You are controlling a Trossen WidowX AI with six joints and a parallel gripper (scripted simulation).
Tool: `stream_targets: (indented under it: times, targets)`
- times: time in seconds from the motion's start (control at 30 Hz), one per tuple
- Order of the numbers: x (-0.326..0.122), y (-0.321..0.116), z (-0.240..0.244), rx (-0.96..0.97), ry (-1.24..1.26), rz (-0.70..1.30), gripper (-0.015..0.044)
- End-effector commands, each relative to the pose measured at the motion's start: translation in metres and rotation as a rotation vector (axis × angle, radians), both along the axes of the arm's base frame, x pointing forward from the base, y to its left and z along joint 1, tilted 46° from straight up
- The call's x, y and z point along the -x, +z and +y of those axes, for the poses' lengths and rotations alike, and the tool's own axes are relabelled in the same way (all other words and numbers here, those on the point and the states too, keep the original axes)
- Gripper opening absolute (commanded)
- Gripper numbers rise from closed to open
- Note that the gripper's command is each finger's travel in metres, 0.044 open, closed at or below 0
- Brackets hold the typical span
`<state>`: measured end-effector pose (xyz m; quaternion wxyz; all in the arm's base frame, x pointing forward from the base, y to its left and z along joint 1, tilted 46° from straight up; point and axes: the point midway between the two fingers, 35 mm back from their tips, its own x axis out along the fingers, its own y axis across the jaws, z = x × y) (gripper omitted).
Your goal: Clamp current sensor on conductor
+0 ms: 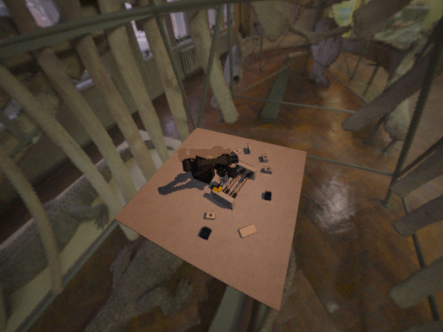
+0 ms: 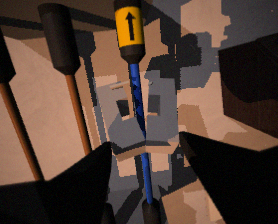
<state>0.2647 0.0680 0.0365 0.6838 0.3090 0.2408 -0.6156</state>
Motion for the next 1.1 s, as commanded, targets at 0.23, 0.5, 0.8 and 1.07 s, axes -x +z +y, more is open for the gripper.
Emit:
stream_targets:
  times: [0.23, 0.5, 0.8, 1.07]
  targets:
    - [-0.002, -0.012, -0.013, 0.007, 0.003, 0.003, 0.0]
    - [-0.002, -0.016, -0.017, 0.002, 0.0, 0.002, 0.0]
    - [-0.002, -0.016, -0.017, 0.002, 0.0, 0.002, 0.0]
    - [-0.002, -0.016, -0.017, 0.002, 0.0, 0.002, 0.0]
